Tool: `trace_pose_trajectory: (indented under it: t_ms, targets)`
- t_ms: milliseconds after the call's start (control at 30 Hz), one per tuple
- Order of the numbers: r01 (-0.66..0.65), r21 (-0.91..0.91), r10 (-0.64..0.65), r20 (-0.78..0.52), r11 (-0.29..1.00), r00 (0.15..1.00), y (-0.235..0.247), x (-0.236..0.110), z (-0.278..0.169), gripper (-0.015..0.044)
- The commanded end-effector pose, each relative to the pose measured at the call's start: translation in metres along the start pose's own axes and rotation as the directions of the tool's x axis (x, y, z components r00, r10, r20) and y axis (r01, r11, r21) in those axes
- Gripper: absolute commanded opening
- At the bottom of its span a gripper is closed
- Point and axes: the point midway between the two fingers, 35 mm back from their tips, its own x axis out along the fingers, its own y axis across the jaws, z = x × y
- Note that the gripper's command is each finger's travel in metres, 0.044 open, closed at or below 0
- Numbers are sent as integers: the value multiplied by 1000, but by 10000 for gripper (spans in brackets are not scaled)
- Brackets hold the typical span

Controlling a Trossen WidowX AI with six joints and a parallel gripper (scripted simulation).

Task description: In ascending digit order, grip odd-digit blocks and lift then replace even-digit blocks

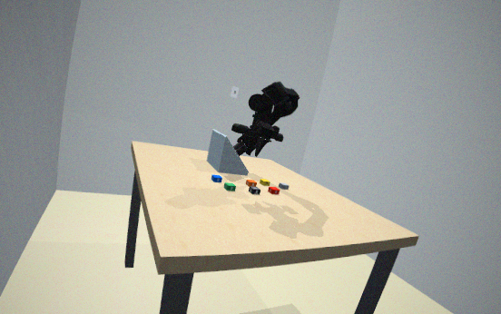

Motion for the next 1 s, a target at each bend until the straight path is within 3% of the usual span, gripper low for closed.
trace_pose_trajectory:
  t_ms: [0,300,367,533,667,967]
  targets:
    - [-9,-17,9,1,1000,1000,-57,7,-5,120]
    - [-12,-21,12,2,1000,1000,-69,9,-6,120]
    - [-12,-21,12,3,1000,1000,-69,18,-5,173]
    - [-15,-22,15,4,1000,1000,-68,82,-5,304]
    - [-16,-22,16,4,1000,1000,-67,91,-6,400]
    - [-16,-22,16,4,1000,1000,-67,99,-5,400]
